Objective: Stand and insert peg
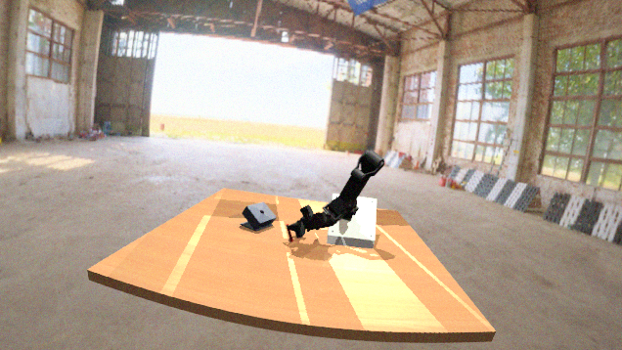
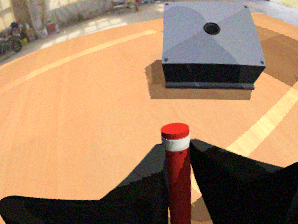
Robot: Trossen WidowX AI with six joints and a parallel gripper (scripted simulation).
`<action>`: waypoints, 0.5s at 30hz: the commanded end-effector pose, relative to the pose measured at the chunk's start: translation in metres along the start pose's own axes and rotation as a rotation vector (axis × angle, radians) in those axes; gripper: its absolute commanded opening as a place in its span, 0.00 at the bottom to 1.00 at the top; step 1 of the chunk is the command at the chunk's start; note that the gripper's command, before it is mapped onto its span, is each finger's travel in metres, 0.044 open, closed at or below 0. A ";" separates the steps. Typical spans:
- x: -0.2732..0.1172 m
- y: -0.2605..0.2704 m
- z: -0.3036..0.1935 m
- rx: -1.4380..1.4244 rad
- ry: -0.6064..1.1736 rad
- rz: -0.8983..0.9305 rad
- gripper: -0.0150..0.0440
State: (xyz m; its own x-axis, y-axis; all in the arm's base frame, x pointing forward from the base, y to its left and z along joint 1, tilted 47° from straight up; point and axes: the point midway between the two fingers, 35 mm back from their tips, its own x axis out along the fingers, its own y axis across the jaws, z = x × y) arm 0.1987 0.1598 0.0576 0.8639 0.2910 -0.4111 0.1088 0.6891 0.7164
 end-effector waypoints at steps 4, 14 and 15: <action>-0.004 -0.001 -0.001 0.004 -0.062 -0.003 0.34; -0.010 -0.002 -0.005 0.004 -0.148 -0.004 0.34; -0.010 -0.002 -0.006 0.004 -0.157 -0.004 0.34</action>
State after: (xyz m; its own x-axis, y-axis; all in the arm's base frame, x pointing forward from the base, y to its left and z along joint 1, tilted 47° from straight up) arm 0.1882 0.1595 0.0566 0.9194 0.2000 -0.3388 0.1124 0.6917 0.7134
